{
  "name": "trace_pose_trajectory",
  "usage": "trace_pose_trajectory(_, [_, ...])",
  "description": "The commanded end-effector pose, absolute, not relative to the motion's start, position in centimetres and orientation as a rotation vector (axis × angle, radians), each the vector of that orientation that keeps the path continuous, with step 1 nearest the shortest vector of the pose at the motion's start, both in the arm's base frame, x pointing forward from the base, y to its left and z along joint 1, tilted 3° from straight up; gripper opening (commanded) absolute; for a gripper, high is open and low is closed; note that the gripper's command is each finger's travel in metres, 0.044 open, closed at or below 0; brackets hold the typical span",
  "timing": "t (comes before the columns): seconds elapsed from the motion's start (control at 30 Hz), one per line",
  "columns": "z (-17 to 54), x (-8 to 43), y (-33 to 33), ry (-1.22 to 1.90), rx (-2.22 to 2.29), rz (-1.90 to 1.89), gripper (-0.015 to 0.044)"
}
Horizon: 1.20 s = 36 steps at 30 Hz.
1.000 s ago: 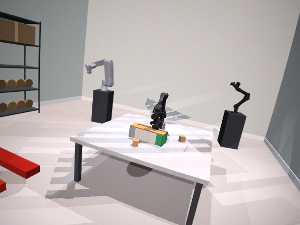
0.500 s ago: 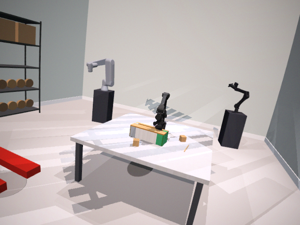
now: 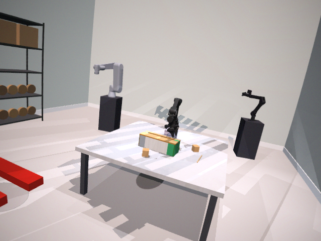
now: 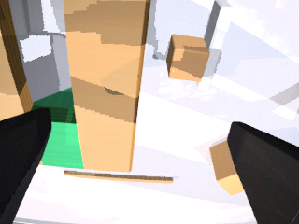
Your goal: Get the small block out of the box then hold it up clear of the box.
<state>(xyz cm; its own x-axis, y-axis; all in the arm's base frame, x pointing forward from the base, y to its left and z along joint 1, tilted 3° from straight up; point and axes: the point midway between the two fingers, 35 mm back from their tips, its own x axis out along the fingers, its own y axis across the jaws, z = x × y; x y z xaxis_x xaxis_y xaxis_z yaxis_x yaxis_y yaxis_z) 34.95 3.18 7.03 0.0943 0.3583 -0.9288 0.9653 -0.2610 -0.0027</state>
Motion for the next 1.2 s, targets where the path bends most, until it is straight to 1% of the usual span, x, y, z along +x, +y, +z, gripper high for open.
trace_pose_trajectory(0.0, [7.6,34.6,3.4,1.304,1.65,-1.117,0.0348])
trace_pose_trajectory(0.07, [7.9,34.3,3.8,1.338,1.488,-0.971,0.0295])
trace_pose_trajectory(0.1, [7.9,34.2,3.9,1.359,1.401,-0.891,0.0285])
trace_pose_trajectory(0.3, [7.8,33.9,4.8,1.427,0.86,-0.431,0.0285])
trace_pose_trajectory(0.53, [7.8,33.5,5.7,1.397,0.195,0.062,0.0285])
trace_pose_trajectory(1.17, [8.0,32.9,7.1,1.184,-0.774,0.674,0.0285])
